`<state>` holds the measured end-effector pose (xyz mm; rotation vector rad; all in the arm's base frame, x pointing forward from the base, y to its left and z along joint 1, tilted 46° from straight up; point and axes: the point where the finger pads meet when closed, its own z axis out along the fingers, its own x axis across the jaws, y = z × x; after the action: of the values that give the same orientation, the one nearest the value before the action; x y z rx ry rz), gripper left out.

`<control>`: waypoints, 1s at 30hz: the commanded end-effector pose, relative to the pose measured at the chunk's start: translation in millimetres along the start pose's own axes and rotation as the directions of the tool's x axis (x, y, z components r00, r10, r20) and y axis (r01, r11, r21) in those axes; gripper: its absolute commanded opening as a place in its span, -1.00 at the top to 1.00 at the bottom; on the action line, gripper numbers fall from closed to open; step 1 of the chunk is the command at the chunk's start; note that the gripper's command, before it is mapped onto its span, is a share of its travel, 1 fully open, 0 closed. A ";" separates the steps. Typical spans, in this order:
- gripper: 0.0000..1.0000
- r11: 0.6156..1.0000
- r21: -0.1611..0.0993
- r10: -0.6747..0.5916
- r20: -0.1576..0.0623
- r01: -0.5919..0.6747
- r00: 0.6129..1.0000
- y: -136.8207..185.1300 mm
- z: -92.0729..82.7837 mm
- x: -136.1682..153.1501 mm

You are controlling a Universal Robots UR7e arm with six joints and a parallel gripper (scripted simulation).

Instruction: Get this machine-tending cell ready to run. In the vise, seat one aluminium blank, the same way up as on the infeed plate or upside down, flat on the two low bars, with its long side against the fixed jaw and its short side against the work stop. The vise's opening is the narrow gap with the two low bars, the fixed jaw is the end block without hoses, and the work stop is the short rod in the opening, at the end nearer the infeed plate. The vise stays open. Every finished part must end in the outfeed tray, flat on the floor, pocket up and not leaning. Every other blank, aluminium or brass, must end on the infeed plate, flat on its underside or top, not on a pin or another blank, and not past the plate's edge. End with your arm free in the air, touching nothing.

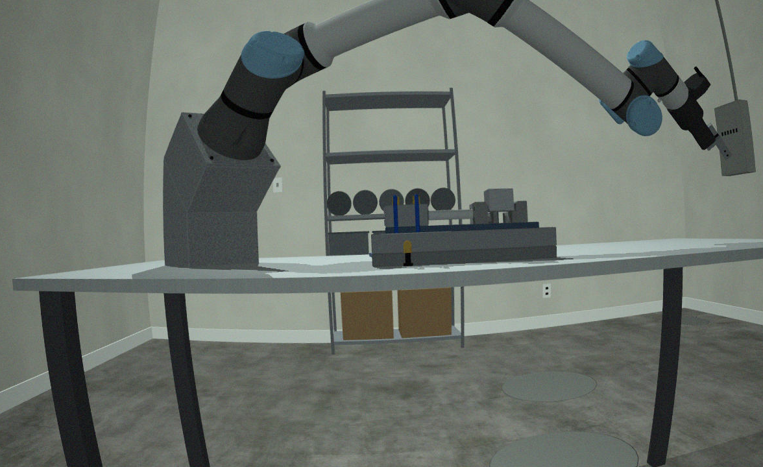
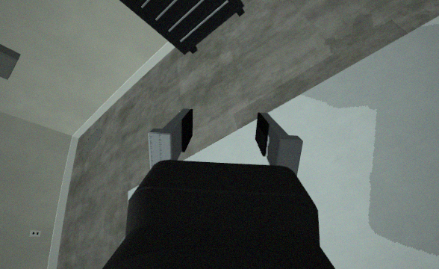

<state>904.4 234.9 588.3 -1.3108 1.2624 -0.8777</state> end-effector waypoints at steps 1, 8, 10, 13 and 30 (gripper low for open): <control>-1.00 1.000 0.002 0.000 0.001 0.000 1.000 -1.4 -0.9 -1.1; -1.00 1.000 0.000 0.001 0.001 -0.001 1.000 0.2 -0.9 -1.7; -1.00 1.000 -0.003 0.002 0.000 -0.002 1.000 2.2 -0.8 -2.5; -1.00 1.000 -0.011 0.006 -0.002 -0.006 1.000 7.5 -0.5 -4.5; -1.00 0.990 -0.131 0.047 -0.043 -0.052 0.998 91.5 -4.5 -35.6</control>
<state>889.0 265.9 531.4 -1.3480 1.3582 -0.8235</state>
